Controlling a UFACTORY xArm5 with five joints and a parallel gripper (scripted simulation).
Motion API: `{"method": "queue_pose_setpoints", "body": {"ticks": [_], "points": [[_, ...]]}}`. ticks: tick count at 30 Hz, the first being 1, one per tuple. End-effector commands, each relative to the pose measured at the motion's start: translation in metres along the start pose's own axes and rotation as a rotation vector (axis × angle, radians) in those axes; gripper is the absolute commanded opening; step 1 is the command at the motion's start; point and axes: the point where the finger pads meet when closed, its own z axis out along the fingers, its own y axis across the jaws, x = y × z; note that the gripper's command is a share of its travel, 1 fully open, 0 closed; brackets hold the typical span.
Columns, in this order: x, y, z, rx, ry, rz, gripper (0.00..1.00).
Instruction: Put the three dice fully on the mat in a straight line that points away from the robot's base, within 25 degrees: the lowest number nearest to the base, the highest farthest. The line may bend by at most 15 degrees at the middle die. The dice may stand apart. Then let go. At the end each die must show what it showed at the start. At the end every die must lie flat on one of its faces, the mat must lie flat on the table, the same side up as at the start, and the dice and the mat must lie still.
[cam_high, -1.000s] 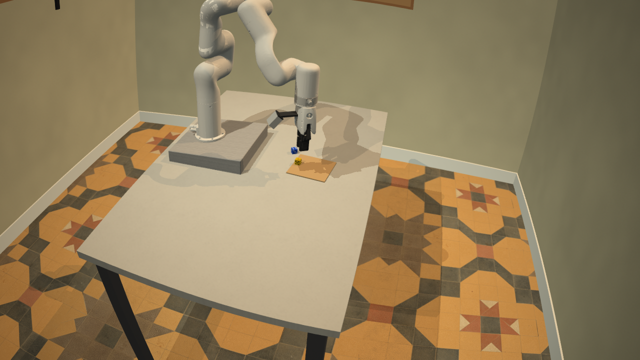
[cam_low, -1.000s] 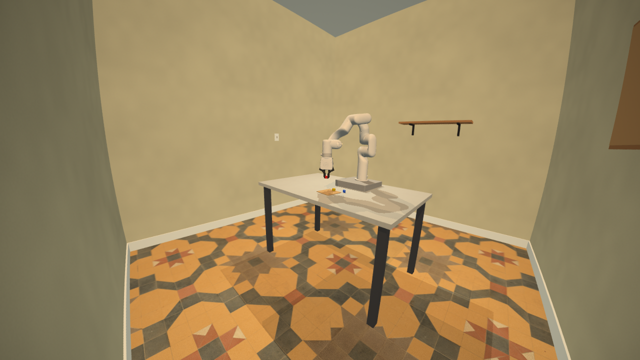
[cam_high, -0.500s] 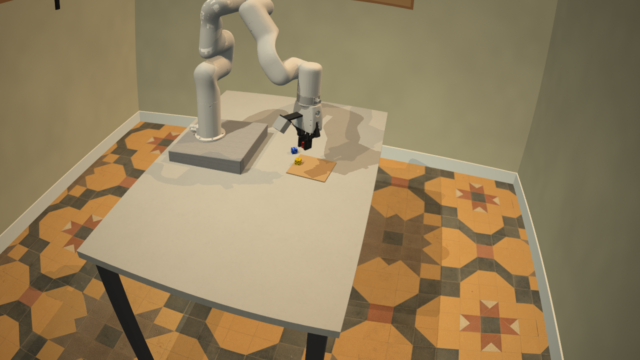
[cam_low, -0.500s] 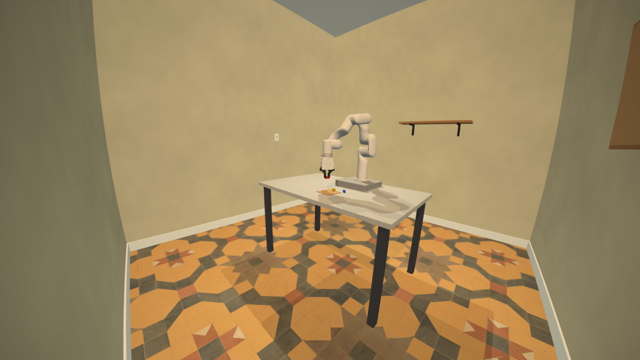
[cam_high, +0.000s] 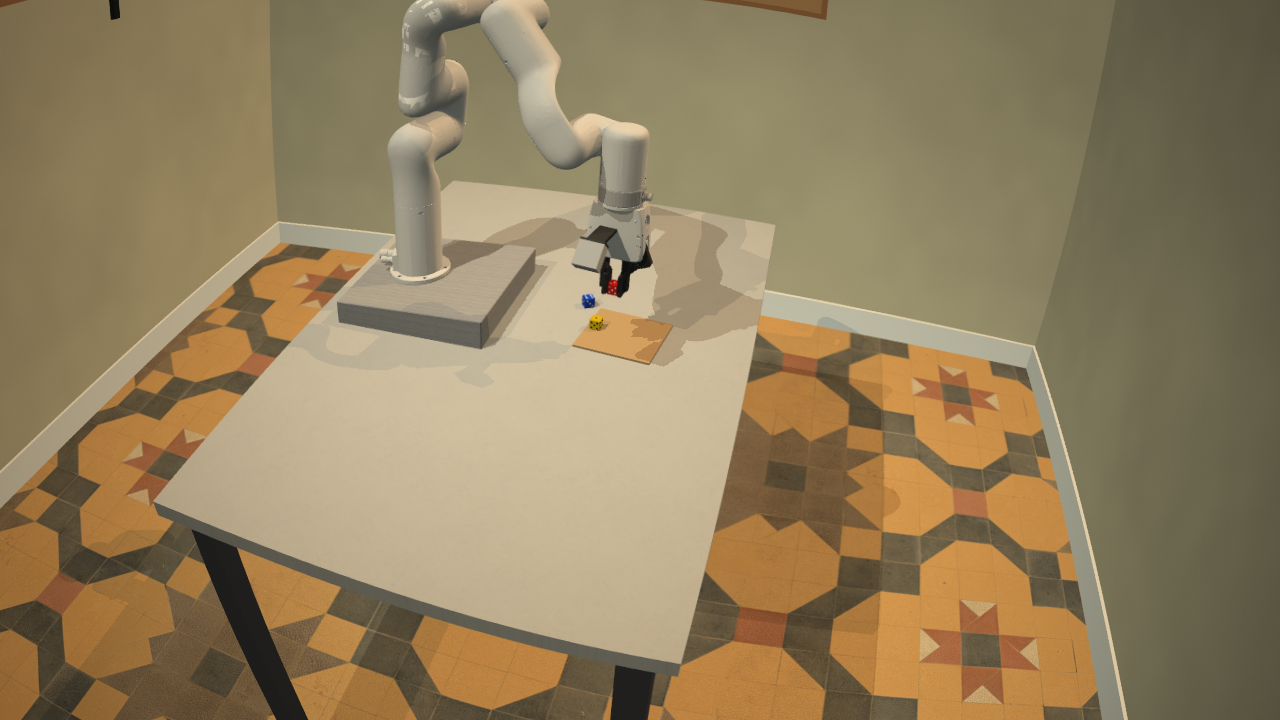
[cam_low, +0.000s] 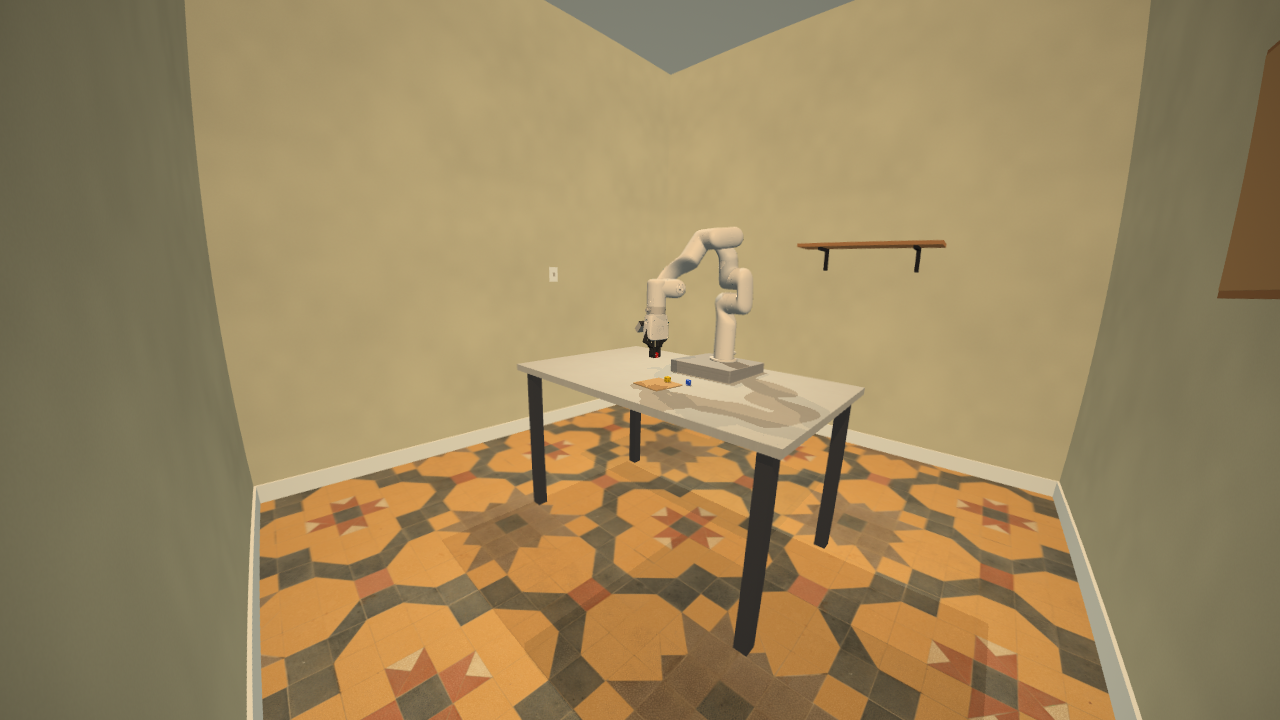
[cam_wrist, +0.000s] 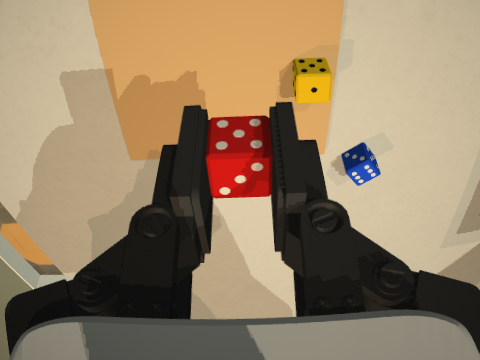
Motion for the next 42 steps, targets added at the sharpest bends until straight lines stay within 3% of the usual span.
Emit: {"method": "queue_pose_setpoints", "body": {"ticks": [1, 13, 16, 18, 31, 34, 42], "points": [[-0.003, -0.003, -0.001, 0.003, 0.001, -0.165, 0.15], [-0.012, -0.006, -0.002, 0.003, 0.002, -0.542, 0.15], [-0.012, -0.006, -0.002, 0.003, 0.002, -0.546, 0.15], [-0.015, -0.007, -0.002, 0.003, 0.002, -0.685, 0.15], [-0.024, -0.010, -0.002, 0.002, 0.003, -1.084, 0.15], [-0.024, -0.010, -0.002, 0.002, 0.003, -1.098, 0.15], [-0.031, -0.012, -0.002, 0.001, 0.004, -1.382, 0.15]]}}
